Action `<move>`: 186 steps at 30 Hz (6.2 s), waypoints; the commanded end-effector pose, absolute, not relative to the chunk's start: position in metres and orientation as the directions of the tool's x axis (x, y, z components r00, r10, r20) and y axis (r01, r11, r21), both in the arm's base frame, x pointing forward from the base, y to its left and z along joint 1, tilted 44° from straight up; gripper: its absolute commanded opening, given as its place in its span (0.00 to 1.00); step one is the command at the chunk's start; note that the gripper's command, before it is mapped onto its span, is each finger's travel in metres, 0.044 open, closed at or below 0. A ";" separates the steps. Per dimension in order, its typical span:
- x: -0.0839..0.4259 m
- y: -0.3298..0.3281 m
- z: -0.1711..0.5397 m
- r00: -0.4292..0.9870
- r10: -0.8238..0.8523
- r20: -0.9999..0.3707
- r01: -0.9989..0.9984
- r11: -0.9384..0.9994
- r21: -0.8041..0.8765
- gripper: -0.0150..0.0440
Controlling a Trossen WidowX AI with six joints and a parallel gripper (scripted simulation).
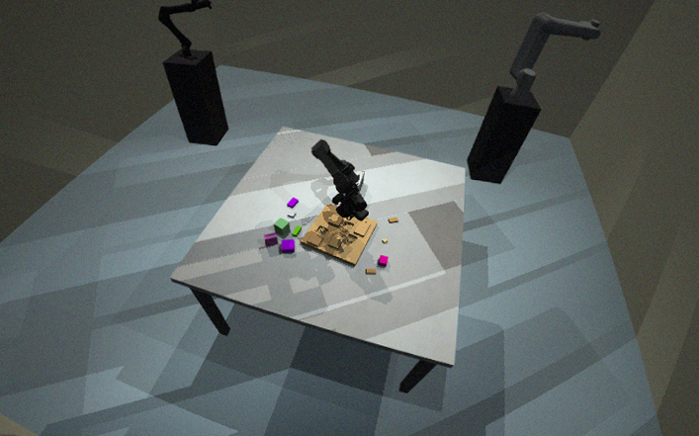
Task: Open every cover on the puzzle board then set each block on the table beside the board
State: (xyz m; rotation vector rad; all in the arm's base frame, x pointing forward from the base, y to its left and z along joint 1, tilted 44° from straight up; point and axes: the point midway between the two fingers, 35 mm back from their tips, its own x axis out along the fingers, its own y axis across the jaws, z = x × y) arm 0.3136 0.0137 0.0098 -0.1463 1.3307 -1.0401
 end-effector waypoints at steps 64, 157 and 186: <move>0.311 0.190 -0.112 -0.112 -0.670 -0.734 0.540 0.579 -0.611 0.39; 0.303 0.138 -0.174 -0.113 -0.670 -0.734 0.544 0.577 -0.610 1.00; 0.333 0.146 -0.103 -0.108 -0.657 -0.746 0.557 0.581 -0.593 0.56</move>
